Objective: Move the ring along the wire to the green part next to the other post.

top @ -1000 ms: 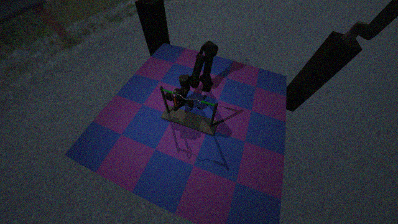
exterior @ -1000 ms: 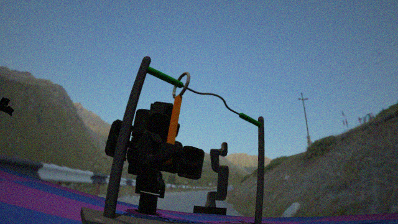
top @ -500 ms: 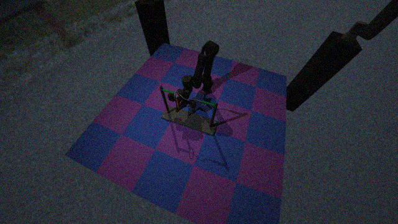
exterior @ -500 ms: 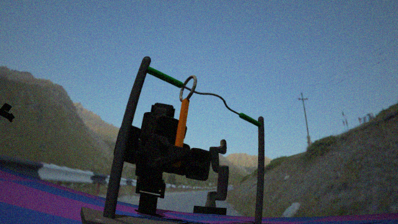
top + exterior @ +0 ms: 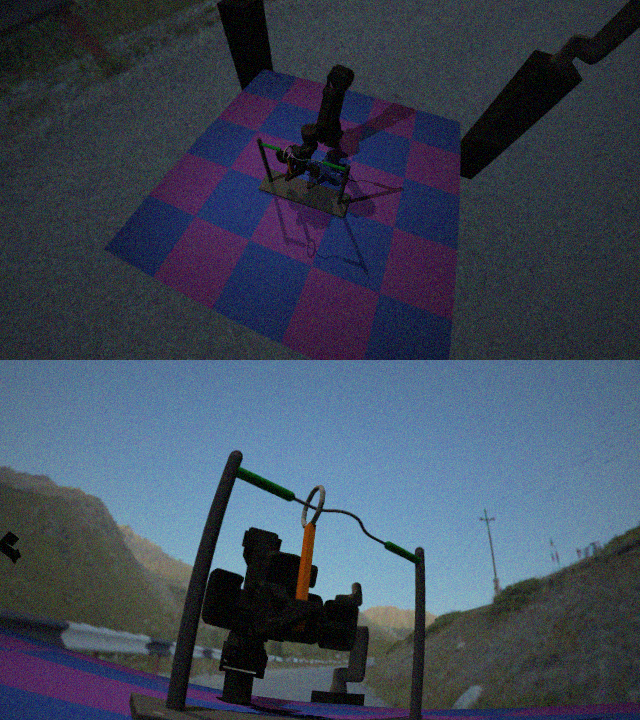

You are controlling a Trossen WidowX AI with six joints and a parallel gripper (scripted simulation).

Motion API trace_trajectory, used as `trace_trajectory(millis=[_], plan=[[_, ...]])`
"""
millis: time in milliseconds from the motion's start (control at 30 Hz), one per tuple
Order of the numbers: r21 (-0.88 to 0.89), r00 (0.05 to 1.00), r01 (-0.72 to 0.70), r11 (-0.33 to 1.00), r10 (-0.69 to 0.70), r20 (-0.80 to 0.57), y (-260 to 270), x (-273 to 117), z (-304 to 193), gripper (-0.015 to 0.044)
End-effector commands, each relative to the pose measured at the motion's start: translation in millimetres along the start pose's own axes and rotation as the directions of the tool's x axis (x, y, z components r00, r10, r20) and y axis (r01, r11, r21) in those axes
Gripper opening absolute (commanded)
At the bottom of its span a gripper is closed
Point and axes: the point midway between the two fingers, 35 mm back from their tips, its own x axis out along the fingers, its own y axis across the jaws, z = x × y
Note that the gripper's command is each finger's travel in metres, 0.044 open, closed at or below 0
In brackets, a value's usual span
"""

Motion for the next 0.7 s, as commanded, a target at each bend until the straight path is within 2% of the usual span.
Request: trace_trajectory(millis=[0,433,667], plan=[[0.018,0.999,0.052,0.998,-0.052,0.004,5,-2,1,-0.015],[0.064,0.969,0.245,0.967,-0.246,-0.003,21,1,1,-0.015],[0.072,0.96,0.28,0.957,-0.28,-0.004,29,5,2,-0.015]])
